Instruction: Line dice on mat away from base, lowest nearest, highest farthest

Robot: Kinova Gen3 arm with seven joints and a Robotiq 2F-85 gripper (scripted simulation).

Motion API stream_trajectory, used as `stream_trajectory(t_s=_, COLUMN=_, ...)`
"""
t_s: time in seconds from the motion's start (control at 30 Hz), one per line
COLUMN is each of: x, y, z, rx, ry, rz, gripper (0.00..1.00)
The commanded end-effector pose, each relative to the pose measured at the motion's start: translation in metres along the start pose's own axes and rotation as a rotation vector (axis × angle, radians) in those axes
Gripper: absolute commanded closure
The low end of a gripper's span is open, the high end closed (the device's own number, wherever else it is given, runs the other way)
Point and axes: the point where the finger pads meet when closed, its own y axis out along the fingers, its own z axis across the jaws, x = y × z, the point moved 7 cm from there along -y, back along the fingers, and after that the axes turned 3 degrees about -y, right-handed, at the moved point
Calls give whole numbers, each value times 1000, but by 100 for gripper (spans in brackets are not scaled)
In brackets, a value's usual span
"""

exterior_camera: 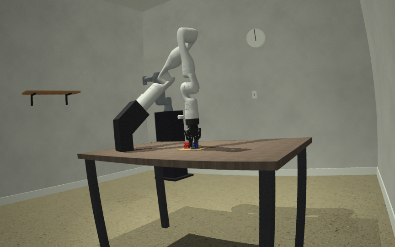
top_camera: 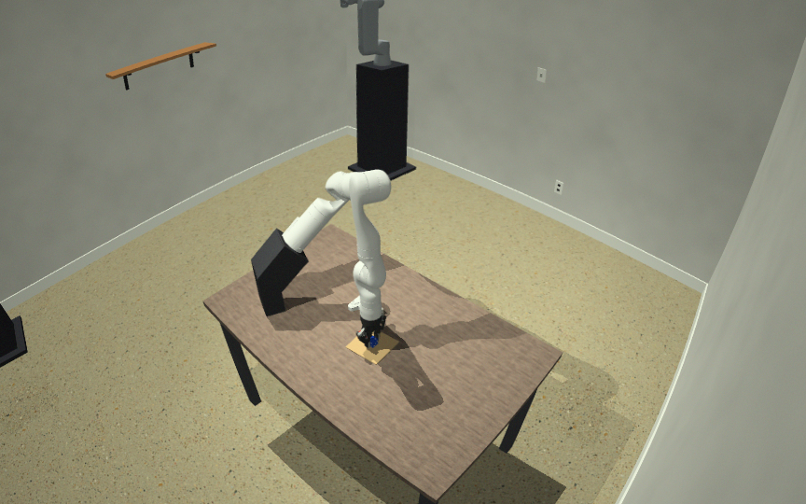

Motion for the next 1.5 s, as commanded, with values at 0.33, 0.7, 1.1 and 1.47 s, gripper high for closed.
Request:
stream_trajectory(t_s=0.33, x=2, y=0, z=0, rx=-3, ry=-13, rz=-3, gripper=54)
stream_trajectory(t_s=0.7, x=-1, y=-19, z=2, rx=1, ry=-16, rz=1, gripper=54)
stream_trajectory(t_s=1.1, x=0, y=-59, z=2, rx=1, ry=-16, rz=0, gripper=54)
stream_trajectory(t_s=1.47, x=1, y=-86, z=1, rx=0, ry=-14, rz=-2, gripper=54)
